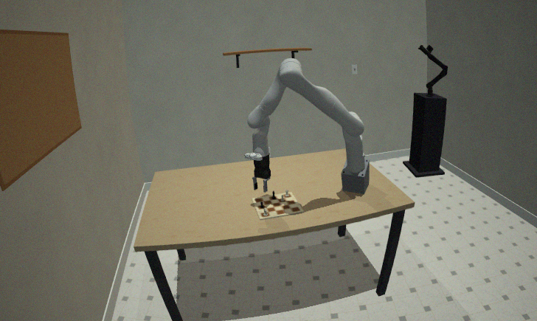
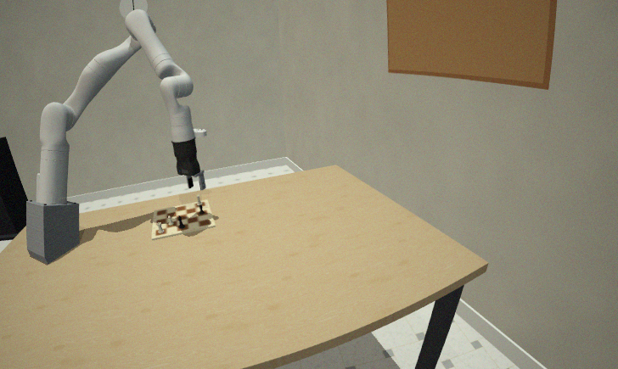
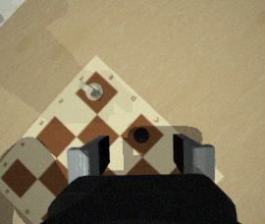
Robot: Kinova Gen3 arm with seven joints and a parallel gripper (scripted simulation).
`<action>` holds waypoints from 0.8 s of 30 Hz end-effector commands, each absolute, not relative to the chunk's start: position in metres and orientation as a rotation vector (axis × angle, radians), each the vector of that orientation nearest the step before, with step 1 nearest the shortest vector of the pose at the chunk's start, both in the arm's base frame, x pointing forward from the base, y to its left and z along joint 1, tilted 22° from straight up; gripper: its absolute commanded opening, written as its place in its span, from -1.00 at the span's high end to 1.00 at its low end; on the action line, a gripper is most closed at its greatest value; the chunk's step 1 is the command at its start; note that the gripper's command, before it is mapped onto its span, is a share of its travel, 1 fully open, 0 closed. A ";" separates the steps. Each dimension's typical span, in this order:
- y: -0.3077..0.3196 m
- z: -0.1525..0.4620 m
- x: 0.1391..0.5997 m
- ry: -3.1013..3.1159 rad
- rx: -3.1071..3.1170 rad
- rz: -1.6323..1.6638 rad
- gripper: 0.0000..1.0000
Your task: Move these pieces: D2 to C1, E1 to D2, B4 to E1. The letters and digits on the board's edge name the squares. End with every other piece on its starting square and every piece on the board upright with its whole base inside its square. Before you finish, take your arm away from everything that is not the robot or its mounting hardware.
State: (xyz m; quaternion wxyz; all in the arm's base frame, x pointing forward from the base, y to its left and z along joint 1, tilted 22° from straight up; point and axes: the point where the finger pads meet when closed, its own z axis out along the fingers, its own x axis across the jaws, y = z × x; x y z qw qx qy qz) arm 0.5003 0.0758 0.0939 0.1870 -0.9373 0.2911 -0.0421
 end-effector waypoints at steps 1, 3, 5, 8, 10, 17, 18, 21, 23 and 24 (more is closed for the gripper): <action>0.076 0.095 0.501 0.823 -2.637 -0.120 -1.00; 0.076 0.095 0.501 0.829 -2.635 -0.119 -1.00; 0.076 0.095 0.501 0.838 -2.632 -0.117 -1.00; 0.076 0.095 0.501 0.843 -2.630 -0.116 -1.00; 0.076 0.095 0.501 0.858 -2.625 -0.112 -1.00; 0.079 0.095 0.502 0.940 -2.597 -0.093 -1.00; 0.079 0.095 0.502 0.956 -2.591 -0.089 -1.00; 0.080 0.095 0.503 1.012 -2.570 -0.076 -1.00; 0.081 0.095 0.503 1.032 -2.562 -0.072 -1.00; 0.081 0.095 0.503 1.032 -2.562 -0.072 -1.00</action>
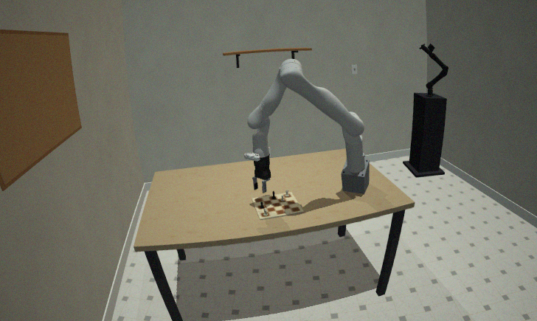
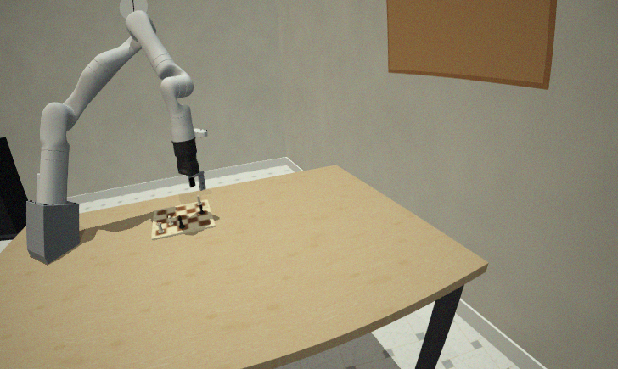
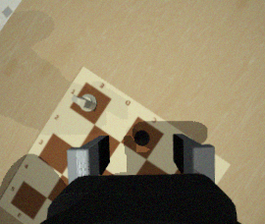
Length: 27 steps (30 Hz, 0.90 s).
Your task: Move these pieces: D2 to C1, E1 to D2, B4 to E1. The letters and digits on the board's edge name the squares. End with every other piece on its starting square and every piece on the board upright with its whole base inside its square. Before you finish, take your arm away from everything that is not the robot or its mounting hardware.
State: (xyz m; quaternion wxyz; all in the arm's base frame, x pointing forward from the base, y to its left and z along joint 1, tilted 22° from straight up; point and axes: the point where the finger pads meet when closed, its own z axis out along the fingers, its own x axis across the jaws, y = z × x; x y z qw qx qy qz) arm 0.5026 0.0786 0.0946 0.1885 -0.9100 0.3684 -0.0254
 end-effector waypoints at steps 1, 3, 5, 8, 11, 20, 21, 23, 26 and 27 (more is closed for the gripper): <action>0.081 0.096 0.503 1.054 -2.553 -0.067 -1.00; 0.082 0.096 0.503 1.101 -2.533 -0.056 -1.00; 0.084 0.096 0.504 1.152 -2.511 -0.044 -1.00; 0.086 0.096 0.504 1.236 -2.471 -0.024 -1.00; 0.088 0.097 0.505 1.328 -2.424 -0.003 -1.00; 0.093 0.098 0.506 1.565 -2.284 0.052 -1.00; 0.094 0.098 0.506 1.601 -2.261 0.061 -1.00; 0.096 0.098 0.506 1.673 -2.210 0.078 -1.00; 0.098 0.099 0.506 1.782 -2.128 0.104 -1.00; 0.099 0.099 0.506 1.818 -2.099 0.112 -1.00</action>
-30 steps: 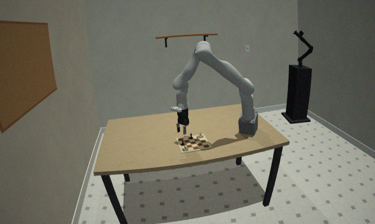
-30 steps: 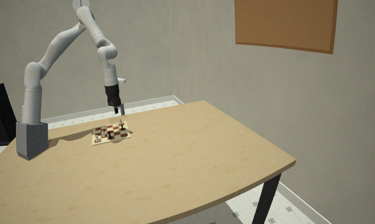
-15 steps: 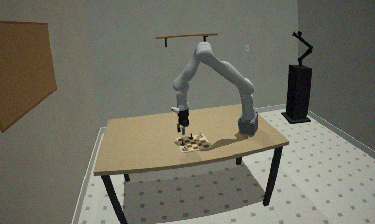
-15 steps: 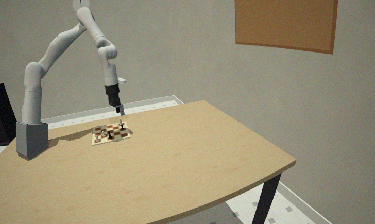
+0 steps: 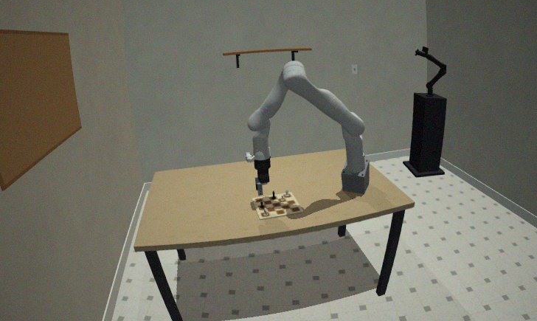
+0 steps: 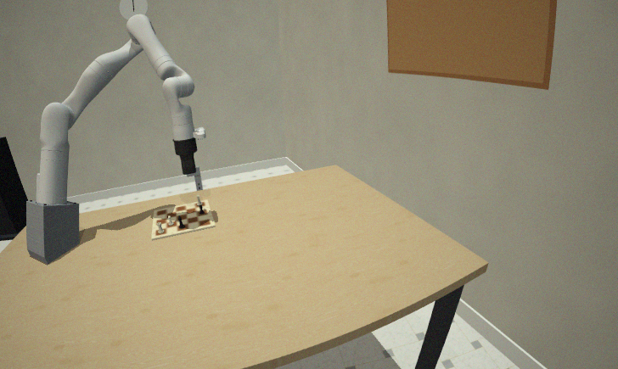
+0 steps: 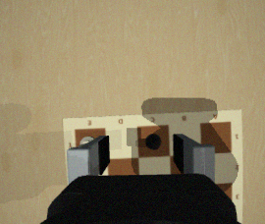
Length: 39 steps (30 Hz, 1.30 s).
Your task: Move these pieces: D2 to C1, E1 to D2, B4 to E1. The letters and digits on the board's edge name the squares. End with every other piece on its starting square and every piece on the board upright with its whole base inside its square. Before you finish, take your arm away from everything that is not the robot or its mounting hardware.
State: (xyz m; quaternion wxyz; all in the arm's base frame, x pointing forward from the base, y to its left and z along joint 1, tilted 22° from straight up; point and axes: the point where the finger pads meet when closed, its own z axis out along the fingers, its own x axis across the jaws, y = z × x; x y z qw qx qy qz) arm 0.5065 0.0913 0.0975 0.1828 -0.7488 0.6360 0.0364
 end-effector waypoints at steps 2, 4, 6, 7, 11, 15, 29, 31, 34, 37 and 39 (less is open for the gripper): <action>0.101 0.100 0.506 1.890 -2.038 0.130 -1.00; 0.103 0.100 0.505 1.961 -1.974 0.147 -1.00; 0.104 0.100 0.505 1.996 -1.941 0.156 -1.00; 0.104 0.100 0.505 1.996 -1.941 0.156 -1.00; 0.108 0.102 0.504 2.132 -1.801 0.190 -1.00; 0.112 0.103 0.502 2.257 -1.654 0.223 -1.00; 0.124 0.108 0.496 2.553 -1.201 0.312 -1.00; 0.126 0.109 0.494 2.590 -1.129 0.324 -1.00; 0.130 0.110 0.492 2.638 -1.026 0.342 -1.00; 0.133 0.111 0.491 2.679 -0.931 0.358 -1.00; 0.134 0.112 0.489 2.702 -0.871 0.368 -1.00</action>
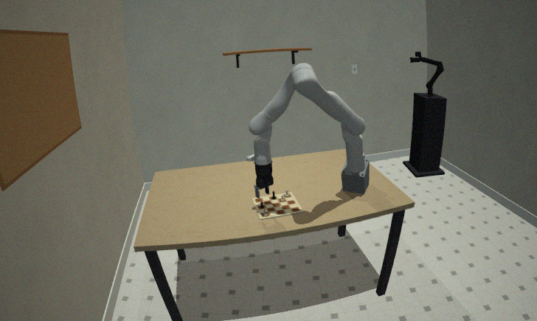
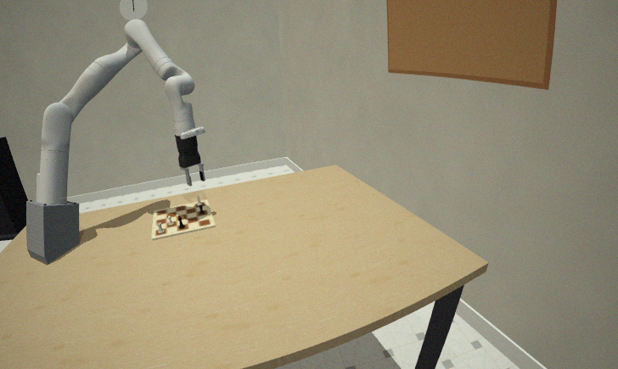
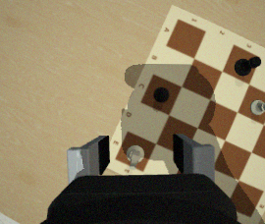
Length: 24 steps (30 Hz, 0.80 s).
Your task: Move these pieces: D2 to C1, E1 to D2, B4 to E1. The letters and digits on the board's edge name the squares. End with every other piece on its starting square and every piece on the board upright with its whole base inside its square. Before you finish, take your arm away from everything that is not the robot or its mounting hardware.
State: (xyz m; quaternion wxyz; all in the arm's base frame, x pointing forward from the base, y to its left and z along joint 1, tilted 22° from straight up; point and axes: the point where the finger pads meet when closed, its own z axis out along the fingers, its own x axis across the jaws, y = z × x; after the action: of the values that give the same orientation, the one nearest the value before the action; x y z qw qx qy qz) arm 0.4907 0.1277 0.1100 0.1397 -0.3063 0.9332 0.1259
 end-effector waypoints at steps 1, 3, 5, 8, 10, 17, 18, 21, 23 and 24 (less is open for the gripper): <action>0.134 0.112 0.489 2.702 -0.871 0.368 -1.00; 0.135 0.113 0.489 2.713 -0.843 0.373 -1.00; 0.137 0.113 0.488 2.732 -0.790 0.381 -1.00; 0.139 0.114 0.486 2.756 -0.718 0.393 -1.00; 0.141 0.115 0.485 2.769 -0.676 0.400 -1.00; 0.145 0.117 0.483 2.800 -0.567 0.417 -1.00; 0.145 0.117 0.483 2.800 -0.567 0.417 -1.00; 0.145 0.117 0.483 2.805 -0.546 0.420 -1.00; 0.146 0.117 0.482 2.809 -0.529 0.423 -1.00; 0.146 0.118 0.482 2.811 -0.522 0.424 -1.00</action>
State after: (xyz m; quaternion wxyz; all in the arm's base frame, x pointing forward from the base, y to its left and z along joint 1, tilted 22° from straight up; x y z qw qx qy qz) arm 0.4822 0.1448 0.1162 0.1246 -0.1805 0.9648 0.1449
